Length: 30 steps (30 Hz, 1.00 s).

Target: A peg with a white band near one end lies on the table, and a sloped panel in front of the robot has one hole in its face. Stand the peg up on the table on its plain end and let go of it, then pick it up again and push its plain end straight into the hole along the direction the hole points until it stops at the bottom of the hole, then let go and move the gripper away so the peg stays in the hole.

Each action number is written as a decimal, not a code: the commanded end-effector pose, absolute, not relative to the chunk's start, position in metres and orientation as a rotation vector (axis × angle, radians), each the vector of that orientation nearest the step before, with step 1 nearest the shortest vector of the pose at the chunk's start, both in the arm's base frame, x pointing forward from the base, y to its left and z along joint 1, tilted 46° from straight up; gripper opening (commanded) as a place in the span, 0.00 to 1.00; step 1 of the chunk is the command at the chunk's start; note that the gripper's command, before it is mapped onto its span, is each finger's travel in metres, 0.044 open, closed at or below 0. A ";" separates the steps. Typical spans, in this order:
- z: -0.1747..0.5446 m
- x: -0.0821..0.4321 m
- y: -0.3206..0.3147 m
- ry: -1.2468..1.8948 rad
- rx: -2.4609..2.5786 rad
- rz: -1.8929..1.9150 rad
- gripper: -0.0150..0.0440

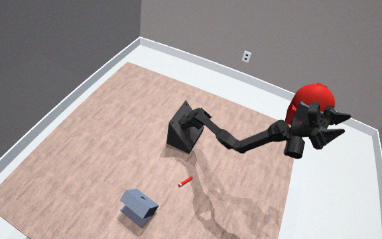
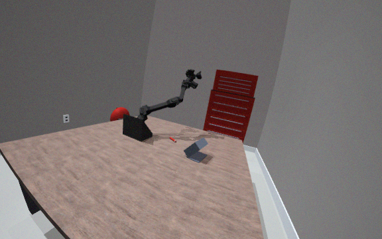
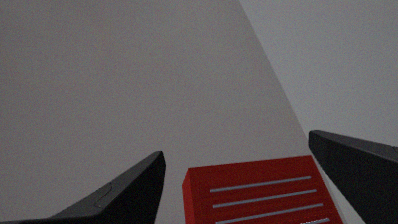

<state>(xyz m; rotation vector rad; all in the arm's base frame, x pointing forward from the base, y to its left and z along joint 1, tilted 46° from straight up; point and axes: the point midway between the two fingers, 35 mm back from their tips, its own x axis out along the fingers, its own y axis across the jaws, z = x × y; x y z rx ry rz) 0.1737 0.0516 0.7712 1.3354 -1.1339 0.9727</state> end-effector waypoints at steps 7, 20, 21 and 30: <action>0.776 0.134 0.043 -1.159 1.464 1.116 1.00; 0.773 0.066 0.007 -1.197 1.746 1.388 1.00; 0.772 0.061 0.004 -1.199 1.768 1.412 1.00; 0.762 0.023 -0.036 -1.213 1.975 1.626 1.00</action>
